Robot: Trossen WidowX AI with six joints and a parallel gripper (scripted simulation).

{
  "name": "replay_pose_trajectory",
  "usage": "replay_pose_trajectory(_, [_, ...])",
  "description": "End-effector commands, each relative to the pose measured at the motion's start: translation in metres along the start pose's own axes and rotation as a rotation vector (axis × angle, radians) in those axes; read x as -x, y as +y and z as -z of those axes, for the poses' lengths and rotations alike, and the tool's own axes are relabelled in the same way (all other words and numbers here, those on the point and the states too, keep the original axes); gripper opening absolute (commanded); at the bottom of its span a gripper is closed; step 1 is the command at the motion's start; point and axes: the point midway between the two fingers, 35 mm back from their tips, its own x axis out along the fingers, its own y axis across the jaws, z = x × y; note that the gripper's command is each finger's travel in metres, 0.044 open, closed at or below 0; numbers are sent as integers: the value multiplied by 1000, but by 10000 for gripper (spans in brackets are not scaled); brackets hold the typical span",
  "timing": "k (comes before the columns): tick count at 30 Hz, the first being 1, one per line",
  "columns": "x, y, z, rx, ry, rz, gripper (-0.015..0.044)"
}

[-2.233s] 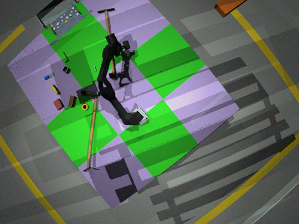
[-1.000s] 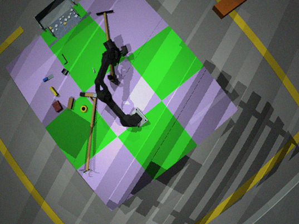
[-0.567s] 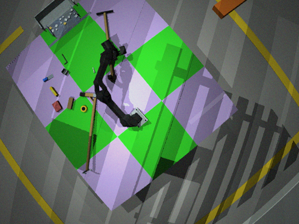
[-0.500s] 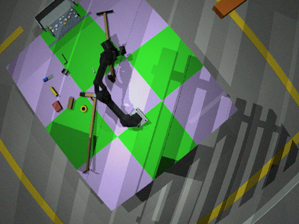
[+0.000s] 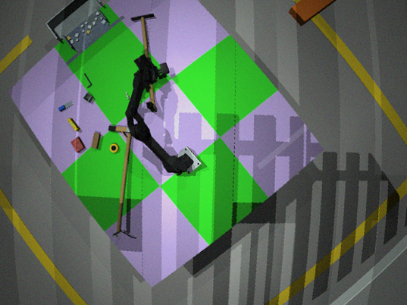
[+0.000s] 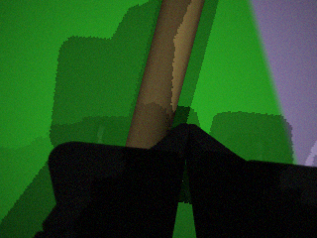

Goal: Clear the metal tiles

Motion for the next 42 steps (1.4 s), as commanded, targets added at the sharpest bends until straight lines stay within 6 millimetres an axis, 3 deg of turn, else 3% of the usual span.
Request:
replay_pose_trajectory(1, [0, 5, -2, -3, -2, 3, 0])
replay_pose_trajectory(42, [-3, 44, -7, -3, -2, 1, 0])
